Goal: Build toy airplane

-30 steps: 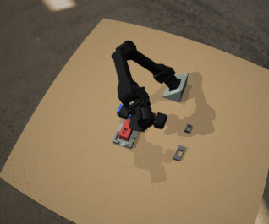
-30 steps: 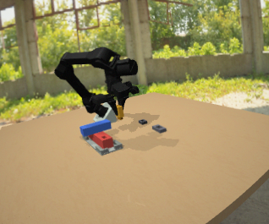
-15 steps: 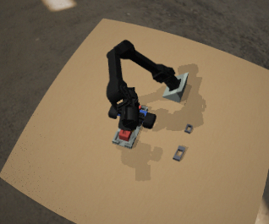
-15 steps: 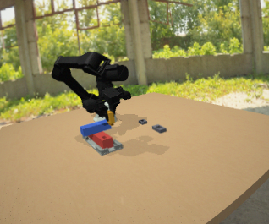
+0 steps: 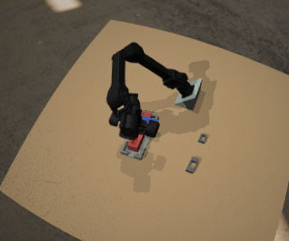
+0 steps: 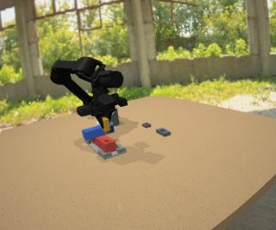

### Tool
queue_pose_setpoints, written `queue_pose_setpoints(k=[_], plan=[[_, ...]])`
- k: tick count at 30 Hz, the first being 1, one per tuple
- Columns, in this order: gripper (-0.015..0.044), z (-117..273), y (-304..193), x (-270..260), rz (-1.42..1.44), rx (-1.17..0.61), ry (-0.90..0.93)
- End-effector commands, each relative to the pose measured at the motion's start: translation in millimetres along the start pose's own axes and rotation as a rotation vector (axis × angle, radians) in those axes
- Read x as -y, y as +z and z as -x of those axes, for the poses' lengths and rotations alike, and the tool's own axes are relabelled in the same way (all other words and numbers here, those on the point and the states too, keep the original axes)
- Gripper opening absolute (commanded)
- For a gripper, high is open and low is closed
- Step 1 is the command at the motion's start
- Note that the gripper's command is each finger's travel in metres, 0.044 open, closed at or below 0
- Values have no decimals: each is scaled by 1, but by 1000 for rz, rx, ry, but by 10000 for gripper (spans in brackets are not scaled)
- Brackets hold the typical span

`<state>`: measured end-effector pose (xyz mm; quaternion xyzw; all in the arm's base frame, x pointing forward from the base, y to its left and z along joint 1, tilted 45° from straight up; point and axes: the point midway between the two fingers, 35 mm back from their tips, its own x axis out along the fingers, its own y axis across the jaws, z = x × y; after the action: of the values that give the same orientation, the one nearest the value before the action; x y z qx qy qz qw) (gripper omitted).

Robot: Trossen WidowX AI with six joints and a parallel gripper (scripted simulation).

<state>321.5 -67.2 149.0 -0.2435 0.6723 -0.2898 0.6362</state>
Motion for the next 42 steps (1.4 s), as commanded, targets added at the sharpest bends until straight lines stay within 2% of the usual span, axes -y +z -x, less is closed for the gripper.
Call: queue_pose_setpoints(k=[1, 30, 42], plan=[[65, 2, 0, 3, 1, 8, -5], [65, 3, 0, 5, 1, 8, -5], [65, -15, 1, 5, 1, 8, -5]])
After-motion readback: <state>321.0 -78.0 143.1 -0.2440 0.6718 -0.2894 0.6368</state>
